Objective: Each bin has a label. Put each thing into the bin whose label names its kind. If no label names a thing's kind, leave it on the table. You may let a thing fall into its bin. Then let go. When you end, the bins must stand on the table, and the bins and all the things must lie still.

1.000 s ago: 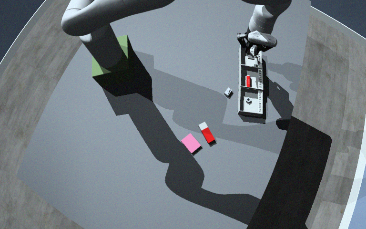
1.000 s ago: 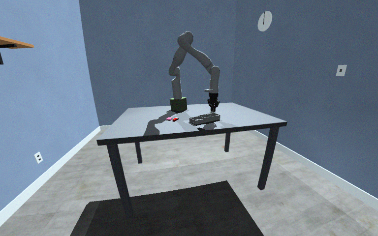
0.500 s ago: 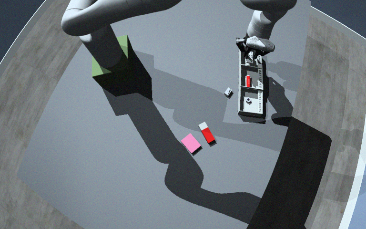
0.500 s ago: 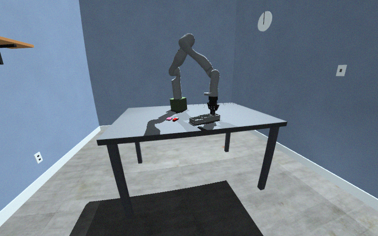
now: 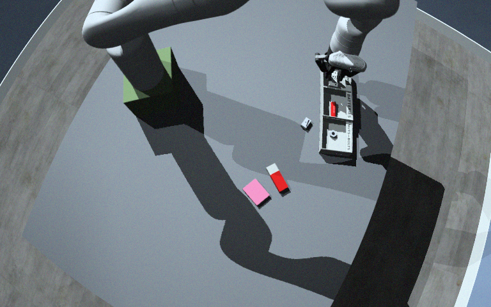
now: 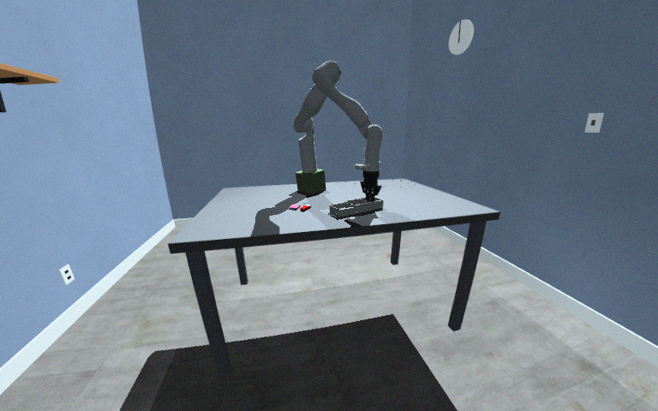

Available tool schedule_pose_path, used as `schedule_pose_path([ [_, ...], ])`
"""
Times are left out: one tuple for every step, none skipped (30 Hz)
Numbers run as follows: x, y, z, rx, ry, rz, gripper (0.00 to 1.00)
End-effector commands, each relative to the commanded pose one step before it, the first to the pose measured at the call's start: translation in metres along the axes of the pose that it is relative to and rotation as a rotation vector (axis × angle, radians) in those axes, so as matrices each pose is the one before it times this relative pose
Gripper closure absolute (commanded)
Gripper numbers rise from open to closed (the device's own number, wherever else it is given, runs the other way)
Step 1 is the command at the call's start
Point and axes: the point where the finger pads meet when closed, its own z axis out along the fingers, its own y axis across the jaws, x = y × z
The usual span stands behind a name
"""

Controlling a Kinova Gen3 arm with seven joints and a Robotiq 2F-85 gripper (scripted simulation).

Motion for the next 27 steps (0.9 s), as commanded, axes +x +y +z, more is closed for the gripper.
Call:
schedule_pose_path([
  [-0.00109, -0.0011, -0.0002, 0.00252, 0.00014, -0.00069, 0.79],
  [0.0, 0.0, 0.0, 0.0, 0.0, 0.0, 0.79],
  [-0.00007, -0.00006, 0.0, 0.0, 0.0, 0.0, 0.79],
  [-0.00007, -0.00006, 0.0, 0.0, 0.0, 0.0, 0.79],
  [-0.00007, -0.00006, 0.0, 0.0, 0.0, 0.0, 0.79],
  [-0.00007, -0.00006, 0.0, 0.0, 0.0, 0.0, 0.79],
  [-0.00007, -0.00006, 0.0, 0.0, 0.0, 0.0, 0.79],
  [0.0, 0.0, 0.0, 0.0, 0.0, 0.0, 0.68],
  [0.0, 0.0, 0.0, 0.0, 0.0, 0.0, 0.68],
  [0.0, 0.0, 0.0, 0.0, 0.0, 0.0, 0.68],
  [0.0, 0.0, 0.0, 0.0, 0.0, 0.0, 0.68],
  [0.0, 0.0, 0.0, 0.0, 0.0, 0.0, 0.68],
  [0.0, 0.0, 0.0, 0.0, 0.0, 0.0, 0.68],
  [0.0, 0.0, 0.0, 0.0, 0.0, 0.0, 0.68],
  [0.0, 0.0, 0.0, 0.0, 0.0, 0.0, 0.68],
  [0.0, 0.0, 0.0, 0.0, 0.0, 0.0, 0.68],
  [0.0, 0.0, 0.0, 0.0, 0.0, 0.0, 0.68],
  [0.0, 0.0, 0.0, 0.0, 0.0, 0.0, 0.68],
  [0.0, 0.0, 0.0, 0.0, 0.0, 0.0, 0.68],
  [0.0, 0.0, 0.0, 0.0, 0.0, 0.0, 0.68],
  [0.0, 0.0, 0.0, 0.0, 0.0, 0.0, 0.68],
  [0.0, 0.0, 0.0, 0.0, 0.0, 0.0, 0.68],
  [0.0, 0.0, 0.0, 0.0, 0.0, 0.0, 0.68],
  [0.0, 0.0, 0.0, 0.0, 0.0, 0.0, 0.68],
  [0.0, 0.0, 0.0, 0.0, 0.0, 0.0, 0.68],
  [-0.00057, -0.00023, -0.00209, -0.00113, 0.0026, 0.00013, 0.68],
  [-0.0006, 0.00036, -0.00253, -0.00057, -0.00177, -0.00166, 0.68],
])
